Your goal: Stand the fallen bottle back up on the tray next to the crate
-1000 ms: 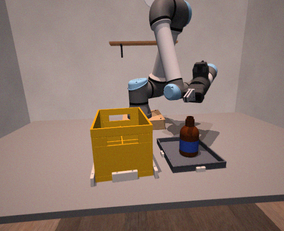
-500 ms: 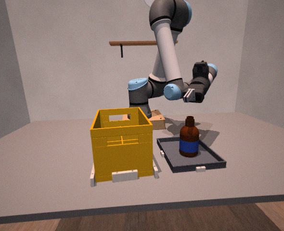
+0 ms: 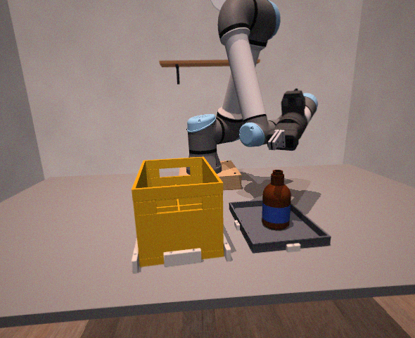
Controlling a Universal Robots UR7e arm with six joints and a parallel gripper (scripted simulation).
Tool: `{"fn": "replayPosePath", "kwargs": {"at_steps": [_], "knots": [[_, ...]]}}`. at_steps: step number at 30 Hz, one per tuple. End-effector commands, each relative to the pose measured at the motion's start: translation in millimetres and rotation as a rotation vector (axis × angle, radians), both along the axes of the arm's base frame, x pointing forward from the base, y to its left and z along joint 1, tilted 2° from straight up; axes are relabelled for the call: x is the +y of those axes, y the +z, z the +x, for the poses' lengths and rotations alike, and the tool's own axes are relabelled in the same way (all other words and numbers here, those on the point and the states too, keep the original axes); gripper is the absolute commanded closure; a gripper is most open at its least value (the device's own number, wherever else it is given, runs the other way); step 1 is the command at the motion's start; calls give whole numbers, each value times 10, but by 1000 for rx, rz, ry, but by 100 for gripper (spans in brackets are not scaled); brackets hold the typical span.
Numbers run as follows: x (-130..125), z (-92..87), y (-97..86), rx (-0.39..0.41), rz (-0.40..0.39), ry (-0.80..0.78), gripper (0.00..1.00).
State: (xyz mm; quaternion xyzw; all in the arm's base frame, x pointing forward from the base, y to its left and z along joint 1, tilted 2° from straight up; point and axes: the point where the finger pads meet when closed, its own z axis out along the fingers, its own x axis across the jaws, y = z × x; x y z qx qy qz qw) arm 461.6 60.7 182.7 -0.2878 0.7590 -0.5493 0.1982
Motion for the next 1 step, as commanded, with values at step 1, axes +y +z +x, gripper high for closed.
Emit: {"fn": "replayPosePath", "kwargs": {"at_steps": [1], "knots": [[8, -2, 10, -2, 0, 1, 100]]}}
